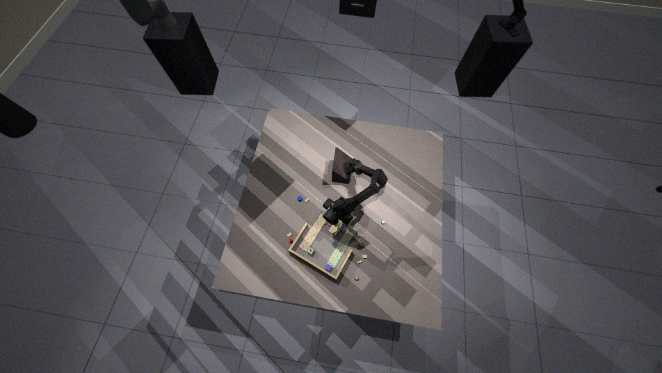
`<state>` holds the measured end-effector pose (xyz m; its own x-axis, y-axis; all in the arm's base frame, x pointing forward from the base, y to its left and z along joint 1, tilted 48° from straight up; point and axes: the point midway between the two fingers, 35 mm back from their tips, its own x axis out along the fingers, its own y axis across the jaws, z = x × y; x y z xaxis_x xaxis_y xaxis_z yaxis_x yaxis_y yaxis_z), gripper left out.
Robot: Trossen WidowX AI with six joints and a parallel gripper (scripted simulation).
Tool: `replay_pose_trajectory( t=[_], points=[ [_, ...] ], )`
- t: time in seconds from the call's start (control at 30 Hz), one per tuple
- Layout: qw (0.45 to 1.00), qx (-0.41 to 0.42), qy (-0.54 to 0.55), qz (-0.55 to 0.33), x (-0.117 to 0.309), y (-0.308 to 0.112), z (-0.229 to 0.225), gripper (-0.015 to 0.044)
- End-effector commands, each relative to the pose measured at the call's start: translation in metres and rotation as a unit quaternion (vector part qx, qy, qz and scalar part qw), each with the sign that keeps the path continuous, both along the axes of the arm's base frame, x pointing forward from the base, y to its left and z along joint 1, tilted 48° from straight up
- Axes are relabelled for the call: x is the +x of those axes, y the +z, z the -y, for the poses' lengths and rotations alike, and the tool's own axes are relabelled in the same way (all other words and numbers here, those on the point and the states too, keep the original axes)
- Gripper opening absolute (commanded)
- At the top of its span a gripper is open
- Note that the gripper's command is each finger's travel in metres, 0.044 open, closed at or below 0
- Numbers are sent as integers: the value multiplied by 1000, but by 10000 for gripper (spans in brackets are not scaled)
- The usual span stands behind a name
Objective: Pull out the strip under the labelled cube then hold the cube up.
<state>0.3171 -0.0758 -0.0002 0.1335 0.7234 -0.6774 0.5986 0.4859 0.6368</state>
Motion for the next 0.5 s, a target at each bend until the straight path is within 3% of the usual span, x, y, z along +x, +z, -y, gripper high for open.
replay_pose_trajectory(
  t=[0.0, 0.47],
  points=[
    [1000, -2, 0, 0, -17, 0, -3, 0],
    [1000, -2, 0, 0, -27, 24, 22, 0]
  ],
)
